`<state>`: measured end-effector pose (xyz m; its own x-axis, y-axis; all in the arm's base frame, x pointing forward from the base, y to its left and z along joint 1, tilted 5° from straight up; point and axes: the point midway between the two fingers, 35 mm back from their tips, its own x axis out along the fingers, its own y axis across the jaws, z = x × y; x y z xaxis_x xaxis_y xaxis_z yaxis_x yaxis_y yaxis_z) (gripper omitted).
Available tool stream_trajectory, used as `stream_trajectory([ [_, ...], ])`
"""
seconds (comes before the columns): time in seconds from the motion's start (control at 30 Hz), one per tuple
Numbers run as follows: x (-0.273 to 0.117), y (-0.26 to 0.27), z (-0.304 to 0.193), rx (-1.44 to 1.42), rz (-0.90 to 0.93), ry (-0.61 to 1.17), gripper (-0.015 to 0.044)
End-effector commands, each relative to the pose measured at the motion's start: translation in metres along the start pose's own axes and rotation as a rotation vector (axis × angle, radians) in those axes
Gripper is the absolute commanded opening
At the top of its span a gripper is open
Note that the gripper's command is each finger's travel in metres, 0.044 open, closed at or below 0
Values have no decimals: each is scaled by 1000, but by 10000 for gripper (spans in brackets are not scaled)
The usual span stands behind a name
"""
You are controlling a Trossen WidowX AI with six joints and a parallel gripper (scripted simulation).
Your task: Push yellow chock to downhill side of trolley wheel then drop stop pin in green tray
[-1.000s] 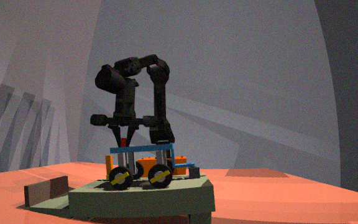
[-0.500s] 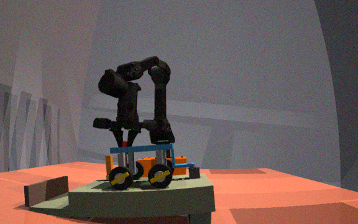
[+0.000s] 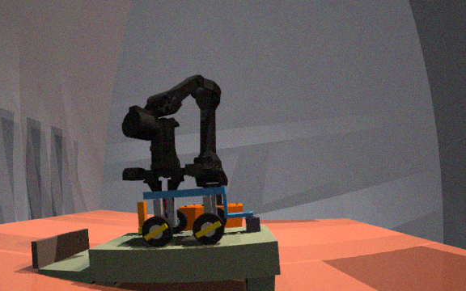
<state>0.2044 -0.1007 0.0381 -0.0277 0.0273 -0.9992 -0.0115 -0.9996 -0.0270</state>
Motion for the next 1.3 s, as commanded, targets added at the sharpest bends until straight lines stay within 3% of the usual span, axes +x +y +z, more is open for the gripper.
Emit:
stream_trajectory([
  [0.0,13,-4,1,-4,-58,1,0],
  [0.53,53,-20,1,-4,-67,1,0],
  [0.77,53,-17,1,-4,-67,1,184],
  [1.27,56,-6,3,-4,-66,0,190],
])
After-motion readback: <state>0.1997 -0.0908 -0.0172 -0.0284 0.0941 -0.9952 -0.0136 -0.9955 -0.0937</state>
